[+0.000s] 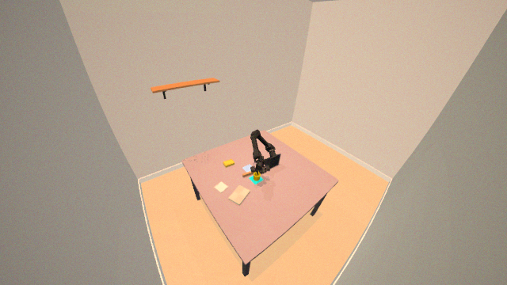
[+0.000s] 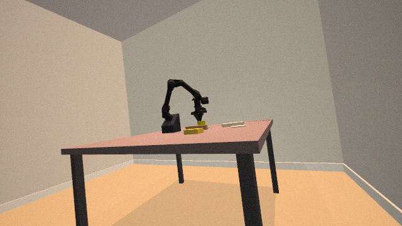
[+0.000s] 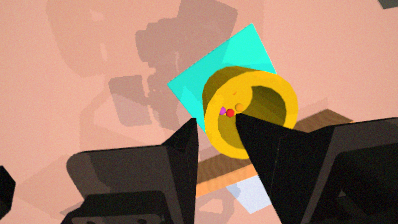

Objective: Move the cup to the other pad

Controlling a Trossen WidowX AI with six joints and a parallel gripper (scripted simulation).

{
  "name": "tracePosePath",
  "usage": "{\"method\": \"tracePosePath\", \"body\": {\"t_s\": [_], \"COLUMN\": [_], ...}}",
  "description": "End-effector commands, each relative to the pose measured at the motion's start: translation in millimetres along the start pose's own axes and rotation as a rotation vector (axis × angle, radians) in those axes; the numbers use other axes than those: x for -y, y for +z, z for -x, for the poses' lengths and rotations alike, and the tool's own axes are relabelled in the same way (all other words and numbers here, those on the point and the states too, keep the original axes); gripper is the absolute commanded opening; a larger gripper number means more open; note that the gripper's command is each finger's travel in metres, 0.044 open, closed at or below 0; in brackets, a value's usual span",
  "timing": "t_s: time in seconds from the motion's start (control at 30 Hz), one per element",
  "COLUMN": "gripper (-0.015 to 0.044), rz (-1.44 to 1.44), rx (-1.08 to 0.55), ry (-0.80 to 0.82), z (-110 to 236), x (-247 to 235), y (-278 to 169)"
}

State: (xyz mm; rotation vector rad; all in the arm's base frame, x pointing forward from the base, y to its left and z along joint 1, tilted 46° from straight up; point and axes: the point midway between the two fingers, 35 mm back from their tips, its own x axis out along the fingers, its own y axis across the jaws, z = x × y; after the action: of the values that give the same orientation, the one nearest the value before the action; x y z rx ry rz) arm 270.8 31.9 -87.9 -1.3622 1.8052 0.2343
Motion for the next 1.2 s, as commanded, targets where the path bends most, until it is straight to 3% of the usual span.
{"method": "tracePosePath", "body": {"t_s": [0.0, 0.4, 0.77, 1.17], "gripper": [0.0147, 0.0147, 0.0435, 0.044], "rz": [-0.006, -0.004, 0.001, -0.003], "rx": [0.006, 0.004, 0.0, 0.005], "ry": [0.0, 0.0, -0.001, 0.002], "z": [10, 26, 26, 76], "x": [1, -1, -1, -1], "y": [1, 0, 0, 2]}}
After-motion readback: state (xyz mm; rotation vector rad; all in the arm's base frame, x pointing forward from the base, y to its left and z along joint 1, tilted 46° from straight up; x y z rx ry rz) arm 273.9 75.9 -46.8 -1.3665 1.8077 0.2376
